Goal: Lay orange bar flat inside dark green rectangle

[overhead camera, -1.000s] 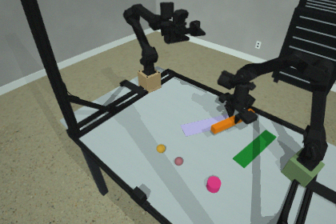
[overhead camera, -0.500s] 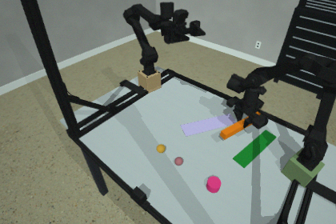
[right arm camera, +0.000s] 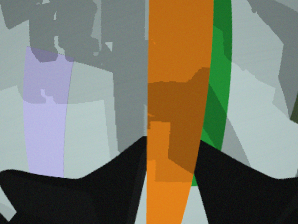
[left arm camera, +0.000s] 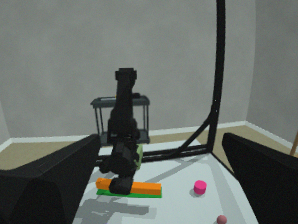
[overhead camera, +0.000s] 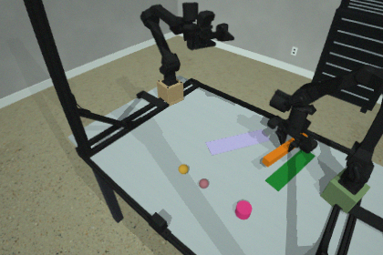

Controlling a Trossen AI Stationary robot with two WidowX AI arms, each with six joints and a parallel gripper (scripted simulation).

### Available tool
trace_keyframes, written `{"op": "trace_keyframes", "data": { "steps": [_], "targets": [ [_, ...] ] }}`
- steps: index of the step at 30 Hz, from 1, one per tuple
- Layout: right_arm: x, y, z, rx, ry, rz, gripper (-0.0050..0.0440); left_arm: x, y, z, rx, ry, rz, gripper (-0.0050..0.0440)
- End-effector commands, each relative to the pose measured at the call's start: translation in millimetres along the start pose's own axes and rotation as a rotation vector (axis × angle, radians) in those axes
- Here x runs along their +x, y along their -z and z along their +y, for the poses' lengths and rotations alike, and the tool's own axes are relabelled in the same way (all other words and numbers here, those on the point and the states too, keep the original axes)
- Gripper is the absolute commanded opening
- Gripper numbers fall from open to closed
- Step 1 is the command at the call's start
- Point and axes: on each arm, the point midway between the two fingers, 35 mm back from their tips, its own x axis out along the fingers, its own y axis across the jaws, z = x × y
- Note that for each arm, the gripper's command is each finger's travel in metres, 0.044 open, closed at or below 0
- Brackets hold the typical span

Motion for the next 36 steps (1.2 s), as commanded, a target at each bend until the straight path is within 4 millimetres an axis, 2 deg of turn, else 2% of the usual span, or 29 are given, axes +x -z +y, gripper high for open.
{"op": "trace_keyframes", "data": {
  "steps": [1,9,17,24,30,36],
  "targets": [
    [1.2,-3.4,-11.9,-0.015,-0.008,0.002,0.0,0.0,0.0,0.0,0.0,0.0,0.0,0.044],
    [9.0,-9.5,-38.6,-0.051,-0.008,0.002,0.0,0.0,0.0,0.0,0.0,0.0,0.0,0.044],
    [12.9,-11.3,-46.8,-0.062,-0.008,0.001,0.0,0.0,0.0,0.0,0.0,0.0,0.0,0.044],
    [57.3,-11.5,-46.2,-0.067,-0.008,0.001,0.0,0.0,0.0,0.0,0.0,0.0,0.0,0.044],
    [61.6,-11.6,-46.7,-0.068,-0.008,0.001,0.0,0.0,0.0,0.0,0.0,0.0,0.0,0.044],
    [61.6,-11.6,-46.7,-0.068,-0.008,0.001,0.0144,0.0,0.0,0.0,0.0,0.0,0.0,0.044]
  ]
}}
